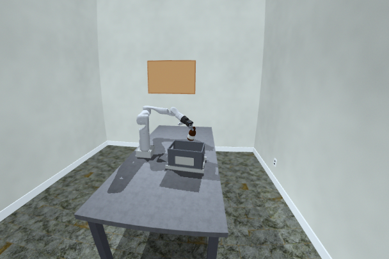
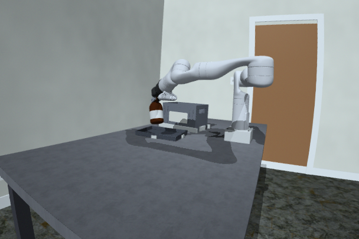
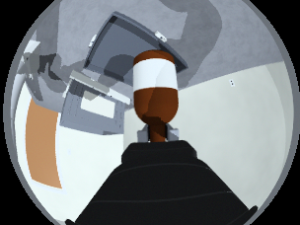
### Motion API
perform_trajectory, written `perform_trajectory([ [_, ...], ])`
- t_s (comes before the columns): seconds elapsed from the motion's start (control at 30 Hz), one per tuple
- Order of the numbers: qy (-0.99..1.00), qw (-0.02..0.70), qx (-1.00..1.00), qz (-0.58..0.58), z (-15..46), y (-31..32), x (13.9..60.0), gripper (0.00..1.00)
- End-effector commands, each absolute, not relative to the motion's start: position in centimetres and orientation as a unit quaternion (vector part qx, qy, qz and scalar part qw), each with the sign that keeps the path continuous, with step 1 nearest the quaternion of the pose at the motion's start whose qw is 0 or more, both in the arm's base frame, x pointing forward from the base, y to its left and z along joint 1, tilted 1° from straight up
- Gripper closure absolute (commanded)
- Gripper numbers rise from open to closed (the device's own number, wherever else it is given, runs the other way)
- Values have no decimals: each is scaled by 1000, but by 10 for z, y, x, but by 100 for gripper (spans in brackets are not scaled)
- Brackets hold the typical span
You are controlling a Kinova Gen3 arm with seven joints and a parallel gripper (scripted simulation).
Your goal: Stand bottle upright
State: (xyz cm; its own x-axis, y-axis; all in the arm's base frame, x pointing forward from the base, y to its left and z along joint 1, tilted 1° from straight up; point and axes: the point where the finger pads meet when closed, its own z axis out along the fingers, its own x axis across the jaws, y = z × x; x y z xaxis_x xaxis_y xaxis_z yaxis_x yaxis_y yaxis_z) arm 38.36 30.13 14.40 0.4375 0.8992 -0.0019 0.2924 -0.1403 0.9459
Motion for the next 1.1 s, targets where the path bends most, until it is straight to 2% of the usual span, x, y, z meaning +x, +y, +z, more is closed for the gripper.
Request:
perform_trajectory([
  [0.0, 432, 493, 690, 308, 145, 302, 384, 100],
  [1.07, 432, 493, 690, 308, 145, 294, 386, 100],
])
